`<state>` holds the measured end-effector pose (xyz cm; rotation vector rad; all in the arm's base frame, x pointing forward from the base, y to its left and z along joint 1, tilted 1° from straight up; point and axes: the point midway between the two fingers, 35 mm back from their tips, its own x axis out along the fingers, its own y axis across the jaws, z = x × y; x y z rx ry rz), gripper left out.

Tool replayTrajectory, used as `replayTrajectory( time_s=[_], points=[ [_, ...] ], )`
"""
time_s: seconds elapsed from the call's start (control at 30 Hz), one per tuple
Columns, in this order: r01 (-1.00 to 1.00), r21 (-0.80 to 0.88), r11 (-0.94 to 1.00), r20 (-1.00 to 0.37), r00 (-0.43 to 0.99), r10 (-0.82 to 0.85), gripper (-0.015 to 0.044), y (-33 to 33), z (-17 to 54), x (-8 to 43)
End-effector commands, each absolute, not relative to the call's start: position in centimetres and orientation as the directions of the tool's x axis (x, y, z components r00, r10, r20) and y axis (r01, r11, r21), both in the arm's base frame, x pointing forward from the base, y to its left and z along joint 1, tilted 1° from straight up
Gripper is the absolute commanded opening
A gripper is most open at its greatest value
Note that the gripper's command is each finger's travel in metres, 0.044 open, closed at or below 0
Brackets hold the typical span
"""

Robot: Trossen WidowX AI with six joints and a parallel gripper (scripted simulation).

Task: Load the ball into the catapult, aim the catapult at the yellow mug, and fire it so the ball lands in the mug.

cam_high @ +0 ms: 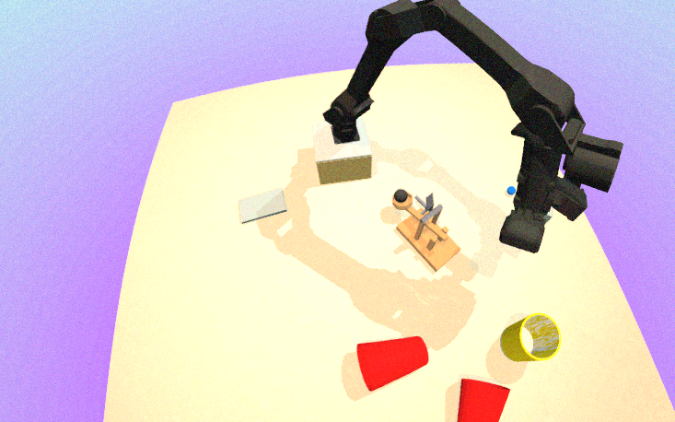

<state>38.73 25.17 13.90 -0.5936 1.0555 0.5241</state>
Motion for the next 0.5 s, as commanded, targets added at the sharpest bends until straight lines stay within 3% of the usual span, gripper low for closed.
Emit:
replayTrajectory(
  time_s=[0.0,0.47],
  points=[
    [-0.706,-0.238,0.667,-0.929,0.367,0.057,0.0000,24.9,12.6,36.8],
    [-0.881,-0.308,0.360,-0.950,0.263,-0.169,0.0000,23.7,8.7,29.1]
  ],
)
